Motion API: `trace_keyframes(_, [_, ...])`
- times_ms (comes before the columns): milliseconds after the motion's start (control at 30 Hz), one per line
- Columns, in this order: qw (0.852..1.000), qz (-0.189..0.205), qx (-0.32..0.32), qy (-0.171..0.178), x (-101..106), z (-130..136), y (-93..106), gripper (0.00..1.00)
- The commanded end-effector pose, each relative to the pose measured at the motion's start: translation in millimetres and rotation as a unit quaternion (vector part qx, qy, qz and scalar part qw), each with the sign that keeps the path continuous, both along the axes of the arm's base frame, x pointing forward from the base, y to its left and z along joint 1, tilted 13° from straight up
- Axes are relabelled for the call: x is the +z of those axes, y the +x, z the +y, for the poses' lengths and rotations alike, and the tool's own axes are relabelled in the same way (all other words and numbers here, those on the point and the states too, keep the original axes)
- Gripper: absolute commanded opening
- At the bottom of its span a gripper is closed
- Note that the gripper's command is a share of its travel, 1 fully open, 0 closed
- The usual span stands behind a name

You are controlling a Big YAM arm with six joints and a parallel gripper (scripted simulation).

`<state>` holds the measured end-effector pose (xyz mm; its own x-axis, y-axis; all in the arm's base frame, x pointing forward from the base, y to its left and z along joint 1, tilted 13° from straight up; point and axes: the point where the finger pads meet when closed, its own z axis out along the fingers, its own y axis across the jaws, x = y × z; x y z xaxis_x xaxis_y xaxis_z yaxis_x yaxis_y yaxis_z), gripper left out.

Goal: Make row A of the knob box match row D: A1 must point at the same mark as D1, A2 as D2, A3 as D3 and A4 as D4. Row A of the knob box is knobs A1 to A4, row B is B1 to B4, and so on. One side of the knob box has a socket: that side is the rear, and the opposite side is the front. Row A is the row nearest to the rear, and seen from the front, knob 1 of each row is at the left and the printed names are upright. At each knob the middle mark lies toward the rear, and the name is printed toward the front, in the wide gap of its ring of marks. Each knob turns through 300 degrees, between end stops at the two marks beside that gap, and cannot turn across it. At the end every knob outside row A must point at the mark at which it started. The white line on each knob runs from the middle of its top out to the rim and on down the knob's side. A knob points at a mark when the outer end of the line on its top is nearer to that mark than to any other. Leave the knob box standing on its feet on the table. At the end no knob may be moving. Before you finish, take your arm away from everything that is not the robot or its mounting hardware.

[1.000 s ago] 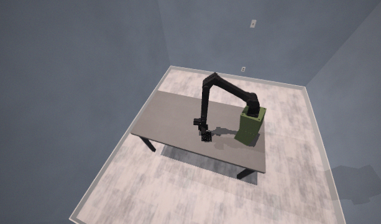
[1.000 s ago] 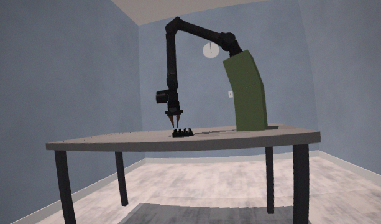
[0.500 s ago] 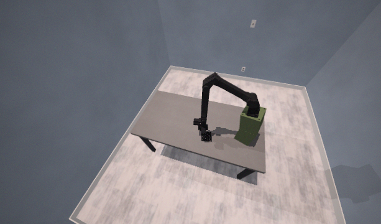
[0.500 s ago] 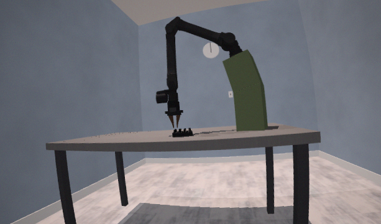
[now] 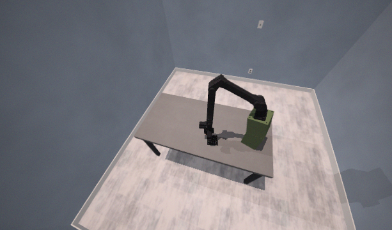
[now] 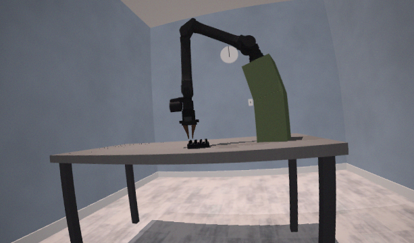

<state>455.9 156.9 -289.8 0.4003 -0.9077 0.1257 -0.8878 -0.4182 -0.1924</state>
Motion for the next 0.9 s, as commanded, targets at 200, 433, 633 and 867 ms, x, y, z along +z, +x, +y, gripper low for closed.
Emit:
trace_keyframes(200, [1.000,-0.004,0.007,0.002,1.7,1.9,1.5,0.19])
trace_keyframes(433, [1.000,-0.003,0.007,0.002,1.4,1.6,0.3,0.19])
trace_keyframes(633, [1.000,-0.003,0.007,0.002,1.4,1.6,0.3,0.19])
trace_keyframes(867, [1.000,-0.003,0.007,0.002,1.4,1.6,0.3,0.19])
